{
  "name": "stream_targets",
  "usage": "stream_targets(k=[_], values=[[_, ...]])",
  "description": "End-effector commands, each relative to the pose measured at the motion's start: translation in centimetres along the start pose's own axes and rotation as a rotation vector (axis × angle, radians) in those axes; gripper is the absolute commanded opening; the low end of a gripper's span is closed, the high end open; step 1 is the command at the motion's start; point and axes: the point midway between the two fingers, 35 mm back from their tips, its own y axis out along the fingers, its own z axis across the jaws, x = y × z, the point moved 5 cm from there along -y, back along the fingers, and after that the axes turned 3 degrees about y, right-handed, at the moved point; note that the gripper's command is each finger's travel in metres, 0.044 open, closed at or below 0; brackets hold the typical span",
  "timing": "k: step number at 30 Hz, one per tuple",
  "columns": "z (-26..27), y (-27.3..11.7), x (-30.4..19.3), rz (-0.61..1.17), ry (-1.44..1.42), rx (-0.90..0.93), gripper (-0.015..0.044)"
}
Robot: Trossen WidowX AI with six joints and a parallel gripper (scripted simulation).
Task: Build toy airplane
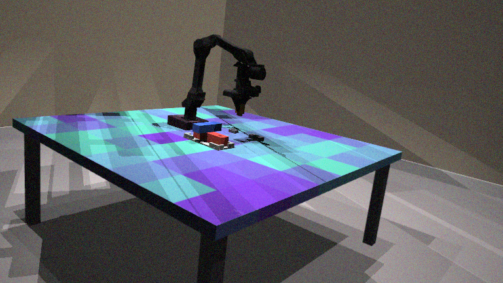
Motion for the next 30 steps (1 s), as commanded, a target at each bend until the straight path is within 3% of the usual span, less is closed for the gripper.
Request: stream_targets(k=[1, 30], values=[[-0.9, 0.1, 0.7, -0.003, 0.015, -0.002, 0.0000], [-8.6, 1.5, 4.2, -0.003, 0.047, -0.015, 0.0000]])
